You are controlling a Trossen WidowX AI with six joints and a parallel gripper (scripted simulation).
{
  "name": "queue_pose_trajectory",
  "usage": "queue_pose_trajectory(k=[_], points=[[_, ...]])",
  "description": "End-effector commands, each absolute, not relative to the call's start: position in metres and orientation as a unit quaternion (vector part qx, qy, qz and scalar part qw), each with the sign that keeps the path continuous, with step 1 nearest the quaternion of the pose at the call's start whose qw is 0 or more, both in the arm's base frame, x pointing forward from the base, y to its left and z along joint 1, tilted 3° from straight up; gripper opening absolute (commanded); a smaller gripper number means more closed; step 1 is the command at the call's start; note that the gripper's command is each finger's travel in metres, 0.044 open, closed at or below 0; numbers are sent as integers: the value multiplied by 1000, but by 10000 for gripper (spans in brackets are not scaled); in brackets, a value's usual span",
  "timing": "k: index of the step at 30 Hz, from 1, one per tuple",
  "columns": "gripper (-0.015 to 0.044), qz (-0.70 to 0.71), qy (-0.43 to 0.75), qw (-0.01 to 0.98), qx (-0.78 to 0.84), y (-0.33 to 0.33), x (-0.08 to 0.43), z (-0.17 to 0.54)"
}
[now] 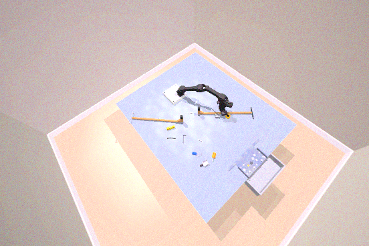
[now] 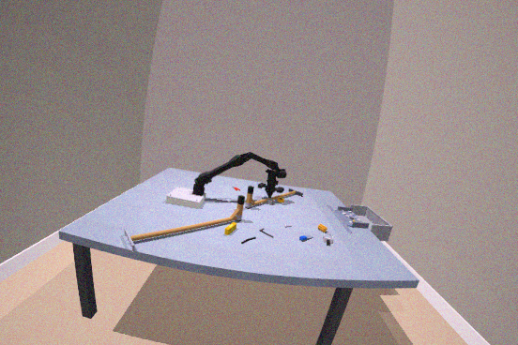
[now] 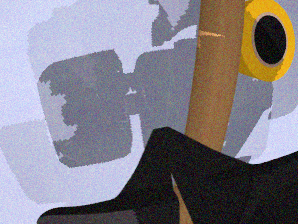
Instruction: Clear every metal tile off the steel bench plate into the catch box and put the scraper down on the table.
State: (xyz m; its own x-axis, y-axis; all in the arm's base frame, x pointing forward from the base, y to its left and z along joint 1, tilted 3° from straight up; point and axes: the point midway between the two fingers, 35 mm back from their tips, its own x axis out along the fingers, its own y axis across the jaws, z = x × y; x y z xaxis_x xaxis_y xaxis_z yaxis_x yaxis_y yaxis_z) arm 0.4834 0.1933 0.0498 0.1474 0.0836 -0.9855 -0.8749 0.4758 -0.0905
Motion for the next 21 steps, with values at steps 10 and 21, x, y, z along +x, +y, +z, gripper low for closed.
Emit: queue_pose_trajectory(k=[10, 21], points=[[0, 357, 537, 670, -367, 183, 497, 50], [0, 357, 532, 675, -366, 184, 490, 76]])
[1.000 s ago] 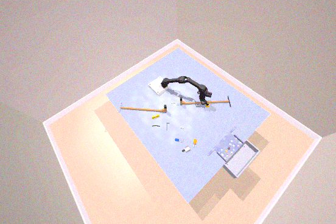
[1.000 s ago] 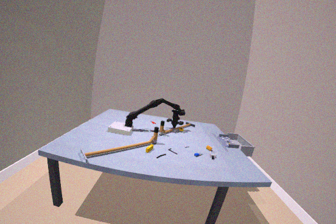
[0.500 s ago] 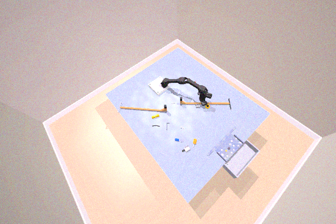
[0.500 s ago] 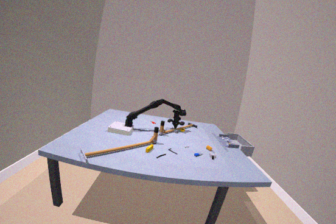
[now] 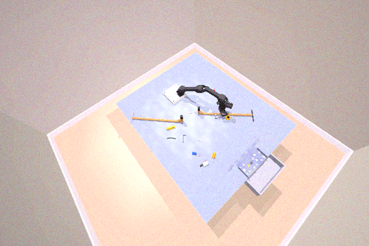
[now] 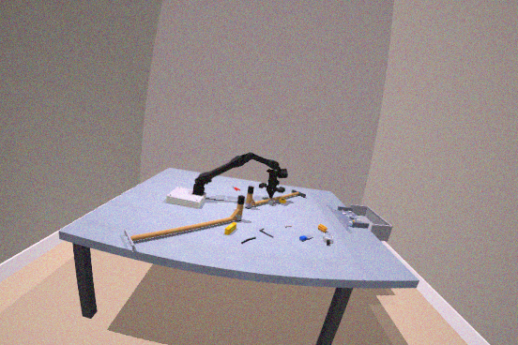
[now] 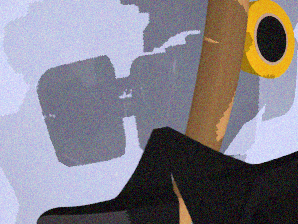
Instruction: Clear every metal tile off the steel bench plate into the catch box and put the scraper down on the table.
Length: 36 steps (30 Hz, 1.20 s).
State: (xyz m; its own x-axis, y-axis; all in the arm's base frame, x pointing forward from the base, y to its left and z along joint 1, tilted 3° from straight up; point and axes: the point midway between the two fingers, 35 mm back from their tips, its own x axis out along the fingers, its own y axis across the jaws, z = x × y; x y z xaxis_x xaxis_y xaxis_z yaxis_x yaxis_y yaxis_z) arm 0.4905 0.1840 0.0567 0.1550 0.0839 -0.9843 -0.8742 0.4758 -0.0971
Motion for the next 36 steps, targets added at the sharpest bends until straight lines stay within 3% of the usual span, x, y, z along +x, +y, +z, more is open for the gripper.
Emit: queue_pose_trajectory(k=[1, 15, 36], points=[[0, 357, 530, 676, -366, 184, 490, 80], [0, 350, 522, 688, -363, 182, 484, 111], [0, 224, 546, 785, -189, 199, 458, 185]])
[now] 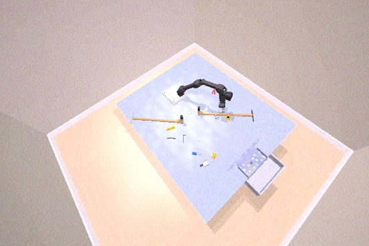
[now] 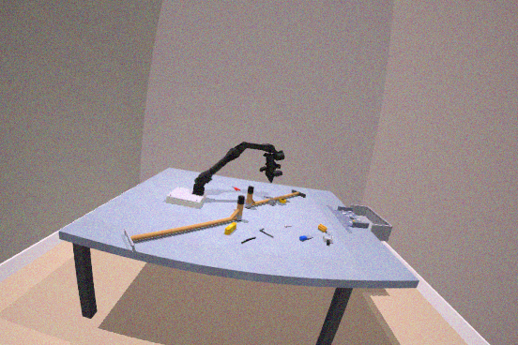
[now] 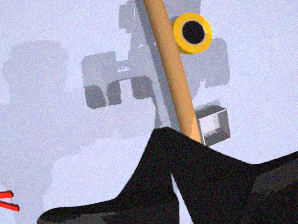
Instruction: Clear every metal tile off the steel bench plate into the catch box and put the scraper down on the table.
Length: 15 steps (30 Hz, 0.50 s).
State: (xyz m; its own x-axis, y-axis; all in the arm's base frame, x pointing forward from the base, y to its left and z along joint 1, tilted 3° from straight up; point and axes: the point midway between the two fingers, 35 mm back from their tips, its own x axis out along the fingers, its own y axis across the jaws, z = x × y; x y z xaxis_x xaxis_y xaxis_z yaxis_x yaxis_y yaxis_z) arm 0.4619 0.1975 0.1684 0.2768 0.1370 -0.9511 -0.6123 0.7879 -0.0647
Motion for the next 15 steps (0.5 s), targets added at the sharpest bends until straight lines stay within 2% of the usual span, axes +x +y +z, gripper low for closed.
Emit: queue_pose_trajectory(k=[1, 15], points=[[0, 218, 546, 789, -180, 200, 456, 189], [0, 197, 549, 799, -145, 203, 453, 192]])
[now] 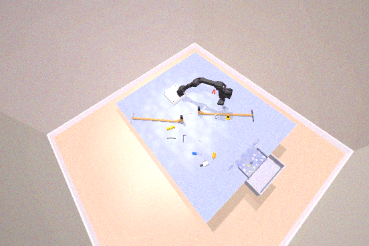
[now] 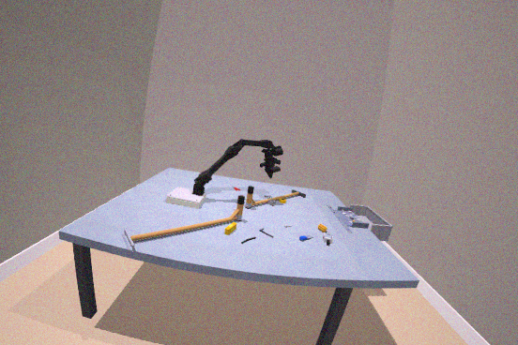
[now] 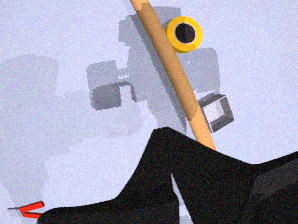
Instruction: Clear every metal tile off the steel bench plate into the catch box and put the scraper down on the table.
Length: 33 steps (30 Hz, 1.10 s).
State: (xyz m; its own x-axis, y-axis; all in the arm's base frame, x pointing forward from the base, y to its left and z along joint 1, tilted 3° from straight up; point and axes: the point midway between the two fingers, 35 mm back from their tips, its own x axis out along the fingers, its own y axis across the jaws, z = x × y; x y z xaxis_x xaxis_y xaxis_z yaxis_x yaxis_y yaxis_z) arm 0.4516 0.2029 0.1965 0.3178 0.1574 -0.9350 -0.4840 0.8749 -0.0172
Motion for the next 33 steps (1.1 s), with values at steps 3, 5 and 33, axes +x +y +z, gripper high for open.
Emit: queue_pose_trajectory(k=[3, 5, 33], points=[[0, 196, 551, 798, -144, 204, 456, 185], [0, 195, 552, 798, -143, 205, 457, 180], [0, 185, 568, 791, -129, 212, 469, 107]])
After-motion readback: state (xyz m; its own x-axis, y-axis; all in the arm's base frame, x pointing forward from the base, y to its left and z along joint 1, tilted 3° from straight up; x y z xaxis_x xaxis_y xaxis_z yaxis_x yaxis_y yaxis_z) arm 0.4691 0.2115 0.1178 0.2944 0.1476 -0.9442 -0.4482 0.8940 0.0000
